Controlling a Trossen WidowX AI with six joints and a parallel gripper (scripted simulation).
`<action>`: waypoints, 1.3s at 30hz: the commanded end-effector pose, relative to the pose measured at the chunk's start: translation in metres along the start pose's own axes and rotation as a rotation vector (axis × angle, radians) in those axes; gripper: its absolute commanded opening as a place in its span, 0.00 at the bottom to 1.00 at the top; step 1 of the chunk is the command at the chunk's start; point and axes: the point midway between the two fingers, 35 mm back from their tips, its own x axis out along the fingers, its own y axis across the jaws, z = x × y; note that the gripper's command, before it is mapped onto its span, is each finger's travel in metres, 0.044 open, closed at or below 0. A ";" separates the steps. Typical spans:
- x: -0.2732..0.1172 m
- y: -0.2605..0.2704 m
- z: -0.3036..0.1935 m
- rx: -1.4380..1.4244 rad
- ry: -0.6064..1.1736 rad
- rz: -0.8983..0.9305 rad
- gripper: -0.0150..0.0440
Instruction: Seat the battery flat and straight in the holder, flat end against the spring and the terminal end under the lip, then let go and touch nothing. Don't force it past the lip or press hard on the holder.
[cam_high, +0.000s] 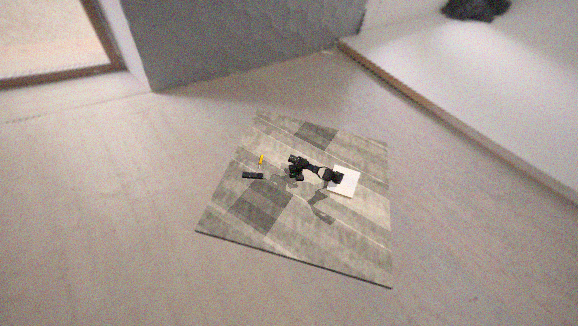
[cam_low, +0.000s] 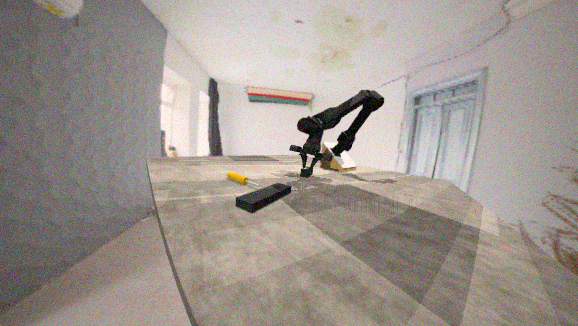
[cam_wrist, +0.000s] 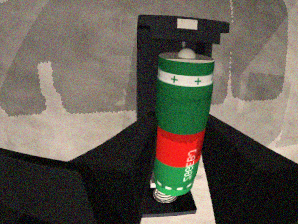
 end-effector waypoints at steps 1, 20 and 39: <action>0.004 0.002 -0.006 0.003 0.054 0.006 0.38; 0.004 0.004 -0.004 -0.005 0.119 -0.016 0.38; 0.004 0.004 0.003 -0.006 0.113 -0.018 0.38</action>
